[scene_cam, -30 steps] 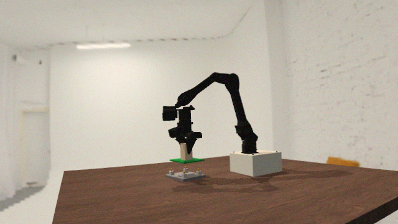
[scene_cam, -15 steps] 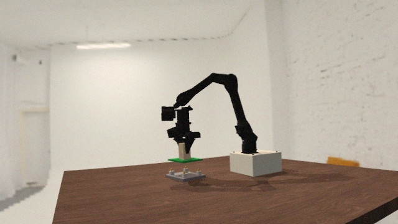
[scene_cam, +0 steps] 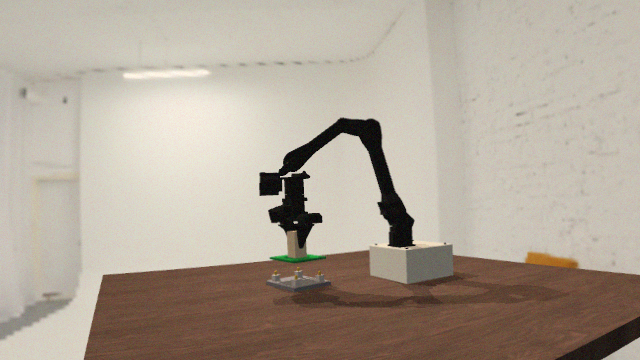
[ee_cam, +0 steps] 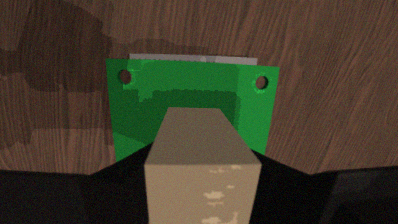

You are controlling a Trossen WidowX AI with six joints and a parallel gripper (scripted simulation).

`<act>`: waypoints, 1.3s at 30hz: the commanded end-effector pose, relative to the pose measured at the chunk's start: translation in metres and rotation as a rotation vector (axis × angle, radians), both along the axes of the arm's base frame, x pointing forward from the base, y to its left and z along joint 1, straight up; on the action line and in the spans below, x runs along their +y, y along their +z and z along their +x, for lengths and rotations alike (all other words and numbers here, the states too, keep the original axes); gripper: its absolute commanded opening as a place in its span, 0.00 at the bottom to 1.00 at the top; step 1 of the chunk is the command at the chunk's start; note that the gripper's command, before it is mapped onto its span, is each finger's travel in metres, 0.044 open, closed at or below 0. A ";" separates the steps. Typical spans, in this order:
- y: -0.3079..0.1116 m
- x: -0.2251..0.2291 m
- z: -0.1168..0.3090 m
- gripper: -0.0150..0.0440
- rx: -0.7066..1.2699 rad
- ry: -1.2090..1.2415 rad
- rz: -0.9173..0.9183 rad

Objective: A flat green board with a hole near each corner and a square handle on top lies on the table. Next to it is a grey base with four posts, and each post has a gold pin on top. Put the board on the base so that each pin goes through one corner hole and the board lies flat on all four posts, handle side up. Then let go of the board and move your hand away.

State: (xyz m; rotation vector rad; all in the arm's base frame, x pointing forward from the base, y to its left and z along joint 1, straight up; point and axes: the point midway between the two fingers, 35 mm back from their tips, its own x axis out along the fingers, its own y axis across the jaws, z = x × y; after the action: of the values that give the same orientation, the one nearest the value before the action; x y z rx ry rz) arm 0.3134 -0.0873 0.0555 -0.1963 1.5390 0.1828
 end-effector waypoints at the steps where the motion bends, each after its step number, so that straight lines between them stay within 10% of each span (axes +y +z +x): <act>1: -0.005 -0.003 0.001 0.25 0.000 0.017 -0.002; 39: -0.029 -0.004 0.001 0.25 0.000 0.019 -0.001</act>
State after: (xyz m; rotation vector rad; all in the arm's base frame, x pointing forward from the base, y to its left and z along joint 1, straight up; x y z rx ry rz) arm 0.3147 -0.0909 0.0281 -0.2107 1.5373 0.1966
